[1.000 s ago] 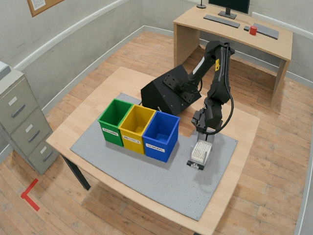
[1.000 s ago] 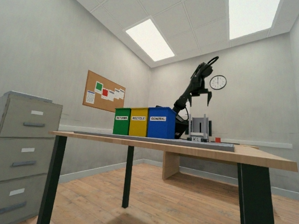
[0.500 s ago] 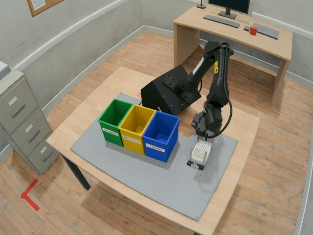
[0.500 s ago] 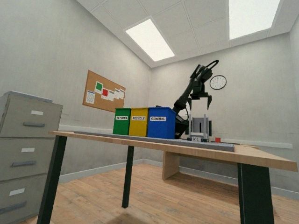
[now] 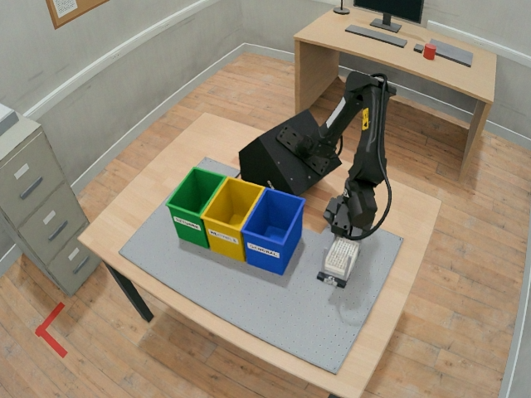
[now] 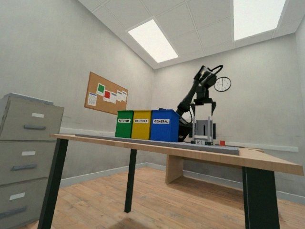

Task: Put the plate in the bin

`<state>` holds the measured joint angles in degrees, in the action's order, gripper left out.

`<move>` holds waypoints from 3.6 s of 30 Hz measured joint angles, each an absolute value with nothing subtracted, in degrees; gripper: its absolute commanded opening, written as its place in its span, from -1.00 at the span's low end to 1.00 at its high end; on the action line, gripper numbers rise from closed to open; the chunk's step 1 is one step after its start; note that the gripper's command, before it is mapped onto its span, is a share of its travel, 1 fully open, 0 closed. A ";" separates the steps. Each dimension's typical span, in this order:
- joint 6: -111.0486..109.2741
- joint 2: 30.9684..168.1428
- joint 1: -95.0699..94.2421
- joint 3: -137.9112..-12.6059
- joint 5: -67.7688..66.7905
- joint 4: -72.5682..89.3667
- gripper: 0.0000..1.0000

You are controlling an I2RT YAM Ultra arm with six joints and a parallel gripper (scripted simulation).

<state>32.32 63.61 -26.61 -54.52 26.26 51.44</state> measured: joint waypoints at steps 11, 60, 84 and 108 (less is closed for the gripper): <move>34.17 64.99 -28.49 -52.53 25.23 47.20 1.00; 41.06 74.54 -35.90 -45.89 21.08 27.79 1.00; 43.72 81.82 -38.81 -44.73 19.40 18.57 1.00; 44.40 83.02 -39.13 -43.97 19.07 15.68 -1.00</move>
